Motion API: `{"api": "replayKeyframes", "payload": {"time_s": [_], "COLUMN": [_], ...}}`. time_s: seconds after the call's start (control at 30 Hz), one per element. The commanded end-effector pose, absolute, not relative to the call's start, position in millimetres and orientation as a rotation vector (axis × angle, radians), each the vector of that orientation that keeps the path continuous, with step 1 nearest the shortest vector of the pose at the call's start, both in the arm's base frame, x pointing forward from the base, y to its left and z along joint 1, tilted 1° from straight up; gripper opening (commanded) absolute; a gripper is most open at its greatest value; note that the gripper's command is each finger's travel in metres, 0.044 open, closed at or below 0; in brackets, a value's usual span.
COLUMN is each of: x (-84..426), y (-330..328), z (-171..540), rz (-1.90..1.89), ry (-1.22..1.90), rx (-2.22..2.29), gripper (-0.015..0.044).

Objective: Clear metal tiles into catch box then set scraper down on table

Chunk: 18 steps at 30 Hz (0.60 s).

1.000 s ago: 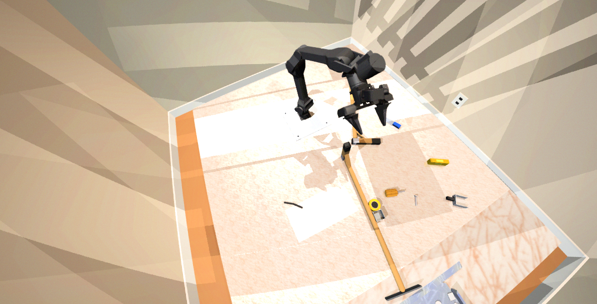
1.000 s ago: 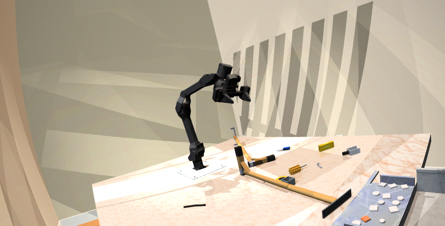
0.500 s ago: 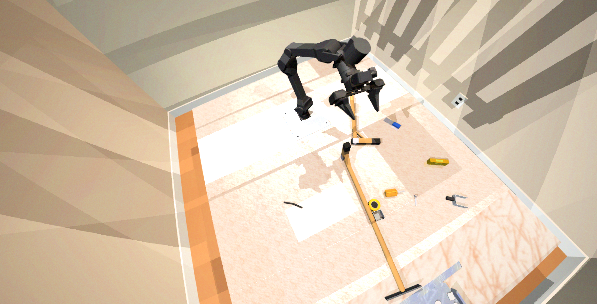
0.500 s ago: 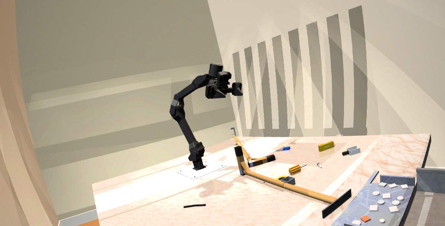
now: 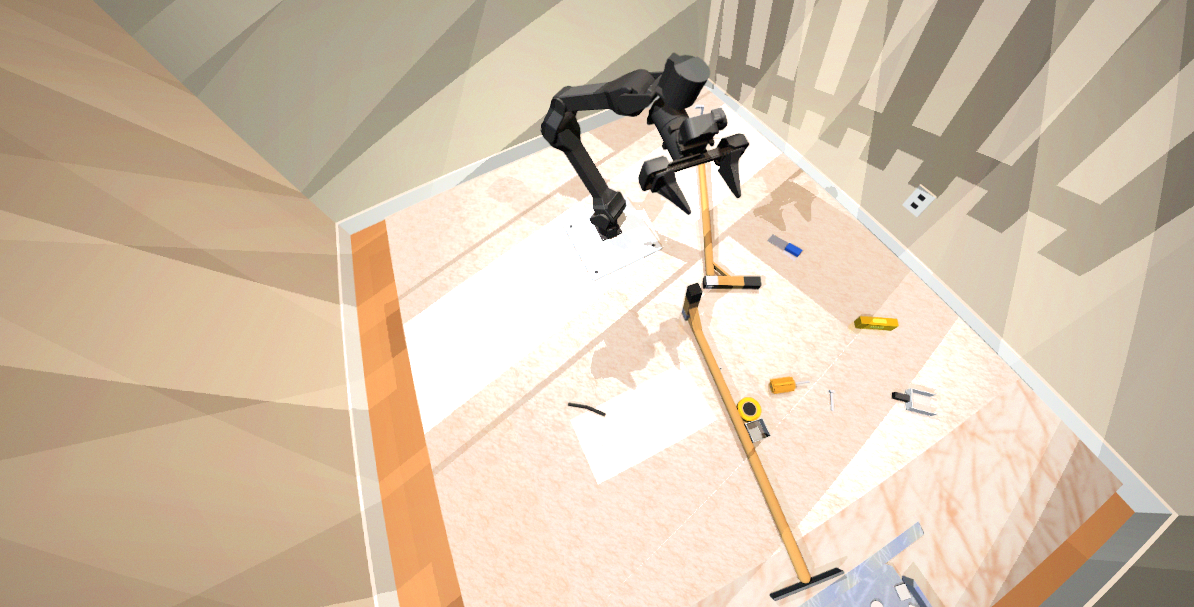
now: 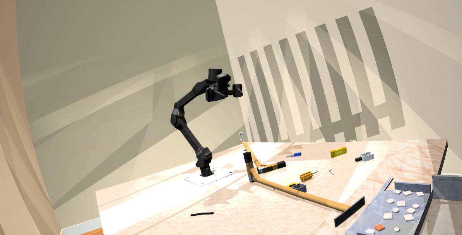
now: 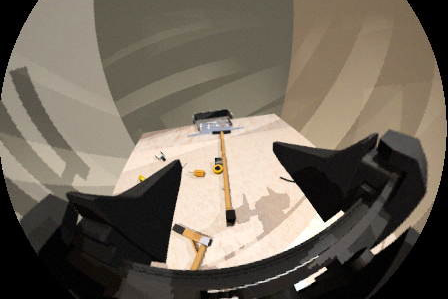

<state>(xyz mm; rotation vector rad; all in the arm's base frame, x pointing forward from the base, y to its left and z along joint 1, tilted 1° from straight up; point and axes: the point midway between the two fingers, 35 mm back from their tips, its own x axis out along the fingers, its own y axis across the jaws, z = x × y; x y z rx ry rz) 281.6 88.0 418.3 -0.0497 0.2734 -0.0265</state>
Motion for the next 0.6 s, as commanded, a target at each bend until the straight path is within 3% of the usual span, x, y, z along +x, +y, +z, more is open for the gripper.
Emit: {"api": "replayKeyframes", "payload": {"time_s": [0.0,0.57], "x": [271,236], "y": [83,66], "z": [421,428], "rz": [-0.029,-0.028], "ry": [0.245,0.148], "rx": [-0.043,0.009], "gripper": [0.0440,0.0440]}}
